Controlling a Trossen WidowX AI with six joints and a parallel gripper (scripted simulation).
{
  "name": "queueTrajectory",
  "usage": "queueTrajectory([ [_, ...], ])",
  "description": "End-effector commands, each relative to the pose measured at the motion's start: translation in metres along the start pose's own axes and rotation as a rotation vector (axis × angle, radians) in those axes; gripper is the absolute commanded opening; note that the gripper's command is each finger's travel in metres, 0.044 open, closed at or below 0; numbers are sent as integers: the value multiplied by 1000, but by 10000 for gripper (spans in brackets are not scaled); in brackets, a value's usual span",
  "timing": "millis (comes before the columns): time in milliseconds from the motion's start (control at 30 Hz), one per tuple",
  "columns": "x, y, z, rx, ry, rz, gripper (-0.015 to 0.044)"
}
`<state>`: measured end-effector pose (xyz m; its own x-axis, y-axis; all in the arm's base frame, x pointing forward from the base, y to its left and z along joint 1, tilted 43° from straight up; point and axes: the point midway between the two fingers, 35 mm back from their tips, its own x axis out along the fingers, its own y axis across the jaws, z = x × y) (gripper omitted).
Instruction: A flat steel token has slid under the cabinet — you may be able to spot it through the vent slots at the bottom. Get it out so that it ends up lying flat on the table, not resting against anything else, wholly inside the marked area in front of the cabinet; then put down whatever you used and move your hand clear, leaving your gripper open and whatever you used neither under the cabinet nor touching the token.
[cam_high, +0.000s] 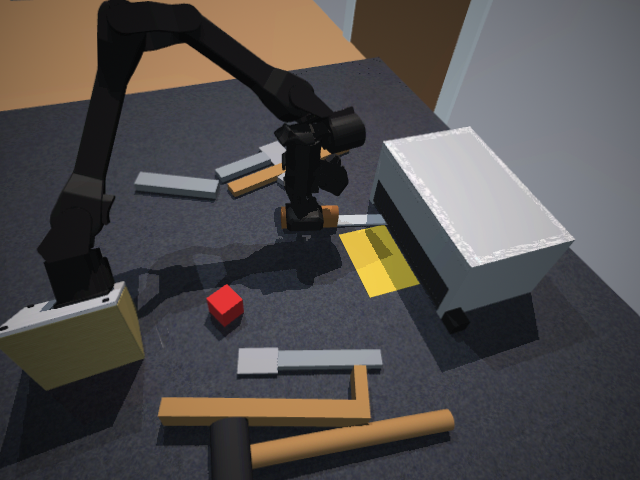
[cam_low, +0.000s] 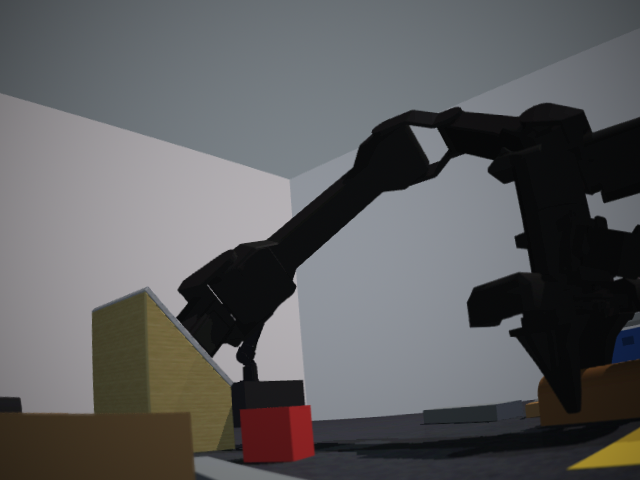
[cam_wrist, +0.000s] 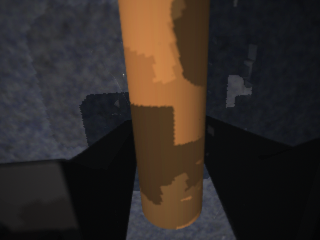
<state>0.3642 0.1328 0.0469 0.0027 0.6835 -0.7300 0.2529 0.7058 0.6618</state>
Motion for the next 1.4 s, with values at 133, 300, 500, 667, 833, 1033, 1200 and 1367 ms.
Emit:
queueTrajectory([
  [133, 0, 0, 10, -1, 0, 4, 0],
  [300, 0, 0, 15, -1, 0, 4, 0],
  [500, 0, 1, 21, -1, 0, 4, 0],
  [667, 0, 1, 25, -2, -1, 4, 0],
  [833, -1, 1, 30, -2, -1, 4, 0],
  [1033, -1, 1, 36, -2, -1, 4, 0],
  [1200, -1, 1, 40, -2, -1, 4, 0],
  [1367, -1, 1, 45, -2, -2, 4, 0],
])
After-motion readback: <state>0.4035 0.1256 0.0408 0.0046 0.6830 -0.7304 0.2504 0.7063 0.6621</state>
